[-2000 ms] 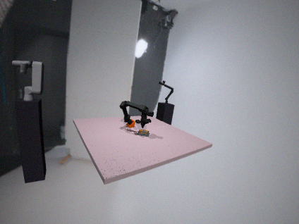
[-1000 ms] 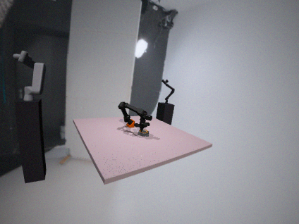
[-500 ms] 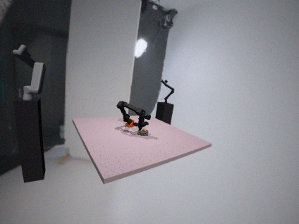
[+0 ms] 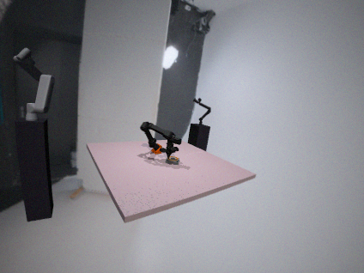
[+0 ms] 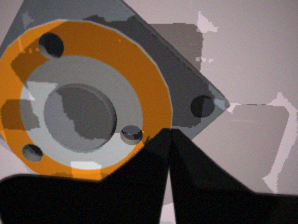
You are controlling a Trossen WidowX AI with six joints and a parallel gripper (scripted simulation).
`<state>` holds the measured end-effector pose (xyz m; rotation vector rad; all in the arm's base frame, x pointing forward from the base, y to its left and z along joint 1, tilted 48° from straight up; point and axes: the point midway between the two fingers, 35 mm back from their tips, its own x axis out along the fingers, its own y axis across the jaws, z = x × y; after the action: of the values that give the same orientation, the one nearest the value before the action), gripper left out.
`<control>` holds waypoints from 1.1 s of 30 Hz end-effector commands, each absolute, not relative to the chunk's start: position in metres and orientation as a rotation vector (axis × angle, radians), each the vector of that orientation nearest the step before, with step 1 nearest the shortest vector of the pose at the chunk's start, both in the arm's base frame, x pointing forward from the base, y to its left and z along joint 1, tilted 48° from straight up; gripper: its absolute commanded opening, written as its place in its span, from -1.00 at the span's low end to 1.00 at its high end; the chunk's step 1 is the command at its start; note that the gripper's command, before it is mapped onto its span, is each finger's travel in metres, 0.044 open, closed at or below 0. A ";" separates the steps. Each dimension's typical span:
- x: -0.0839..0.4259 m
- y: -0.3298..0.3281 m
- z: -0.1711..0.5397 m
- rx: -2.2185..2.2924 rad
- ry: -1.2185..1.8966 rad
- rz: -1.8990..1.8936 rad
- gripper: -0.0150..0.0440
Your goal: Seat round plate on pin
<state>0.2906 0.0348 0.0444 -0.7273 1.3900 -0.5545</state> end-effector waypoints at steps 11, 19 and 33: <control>0.275 0.033 0.039 -0.729 1.404 -0.559 -0.49; 0.268 0.034 0.038 -0.729 1.404 -0.559 -0.49; 0.256 0.039 0.032 -0.729 1.405 -0.558 -0.49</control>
<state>0.2629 0.0396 0.0356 -0.7296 1.3940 -0.5543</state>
